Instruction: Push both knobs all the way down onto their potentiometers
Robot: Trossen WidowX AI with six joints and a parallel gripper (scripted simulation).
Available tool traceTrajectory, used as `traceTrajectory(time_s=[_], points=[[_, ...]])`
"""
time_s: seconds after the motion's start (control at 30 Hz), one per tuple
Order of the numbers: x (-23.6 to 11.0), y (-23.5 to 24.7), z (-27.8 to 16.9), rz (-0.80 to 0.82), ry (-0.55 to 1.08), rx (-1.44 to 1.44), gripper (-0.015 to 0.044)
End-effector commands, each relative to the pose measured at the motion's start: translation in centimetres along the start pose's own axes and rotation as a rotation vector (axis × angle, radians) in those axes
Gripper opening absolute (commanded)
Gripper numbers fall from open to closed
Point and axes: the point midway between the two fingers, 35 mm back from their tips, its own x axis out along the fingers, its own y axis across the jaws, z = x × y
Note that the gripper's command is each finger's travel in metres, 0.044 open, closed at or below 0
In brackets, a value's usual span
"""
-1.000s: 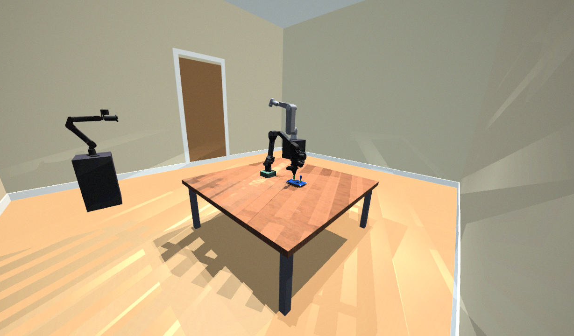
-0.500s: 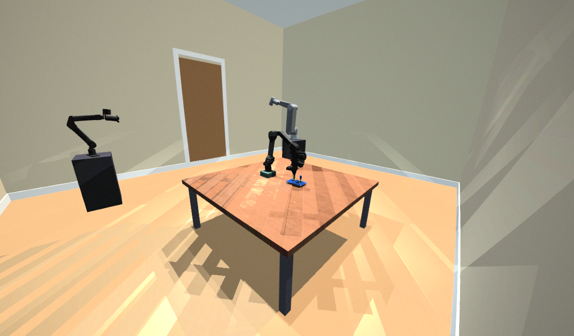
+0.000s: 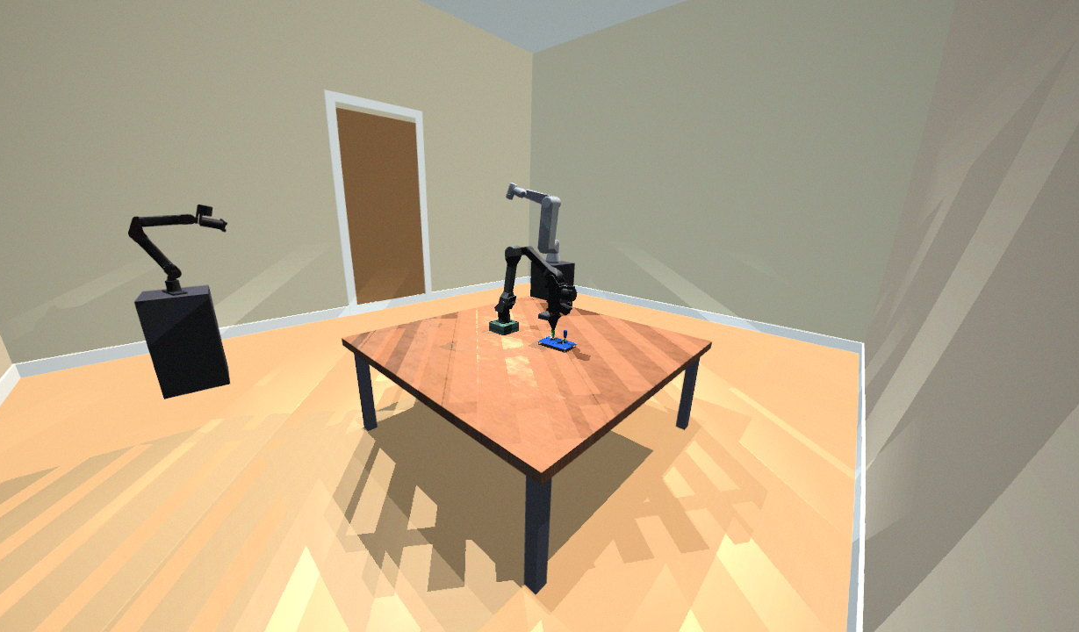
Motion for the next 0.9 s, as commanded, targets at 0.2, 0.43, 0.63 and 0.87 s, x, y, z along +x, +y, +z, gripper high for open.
traceTrajectory(time_s=[0.2,0.43,0.63,0.87], points=[[-1.3,-0.1,0.0,-0.004,0.005,-0.003,0.0000],[-1.0,0.0,0.0,0.000,0.004,0.000,0.0157],[-2.2,0.0,1.8,-0.001,0.002,-0.001,0.0105],[-5.5,0.0,6.3,-0.004,-0.001,-0.003,0.0000]])
